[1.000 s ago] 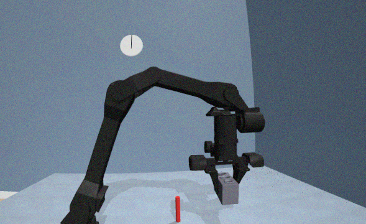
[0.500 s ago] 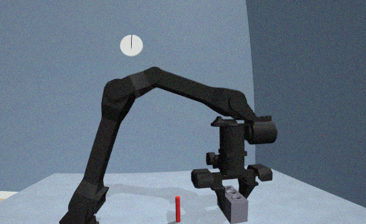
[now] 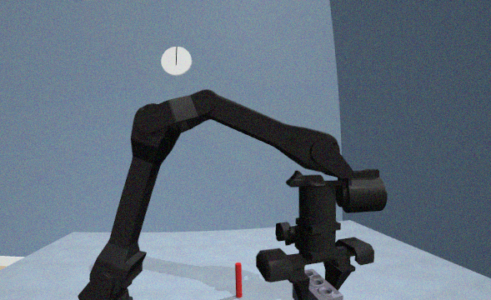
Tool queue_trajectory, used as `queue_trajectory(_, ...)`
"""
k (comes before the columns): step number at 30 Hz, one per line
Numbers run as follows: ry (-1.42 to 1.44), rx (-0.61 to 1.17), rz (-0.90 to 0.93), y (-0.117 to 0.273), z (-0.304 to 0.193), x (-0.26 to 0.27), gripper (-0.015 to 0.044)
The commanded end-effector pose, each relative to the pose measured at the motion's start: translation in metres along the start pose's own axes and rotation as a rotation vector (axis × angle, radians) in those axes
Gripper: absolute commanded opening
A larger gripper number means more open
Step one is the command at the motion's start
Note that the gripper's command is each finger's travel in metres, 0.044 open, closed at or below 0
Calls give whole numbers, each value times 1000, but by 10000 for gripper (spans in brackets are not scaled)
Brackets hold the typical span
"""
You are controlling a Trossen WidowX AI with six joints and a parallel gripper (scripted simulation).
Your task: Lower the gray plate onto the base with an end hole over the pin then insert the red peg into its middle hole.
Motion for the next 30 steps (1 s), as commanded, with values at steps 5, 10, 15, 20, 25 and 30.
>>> queue_trajectory(5, 28, 6, 2, -7, -11, 7, 0)
queue_trajectory(10, 28, 6, 2, -7, -11, 7, 0)
queue_trajectory(15, 28, 6, 2, -7, -11, 7, 0)
queue_trajectory(20, 28, 6, 2, -7, -11, 7, 0)
queue_trajectory(25, 28, 6, 2, -7, -11, 7, 0)
queue_trajectory(30, 28, 6, 2, -10, -12, 7, 0)
Point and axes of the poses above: the point midway between the two fingers, 35 mm back from their tips, its own y axis back along the fingers, its own x axis across the jaws, z = x × y, the point moved 4 cm from there along y, back along the fingers, and after that the axes turned 13 degrees about y, right-handed, at the moved point
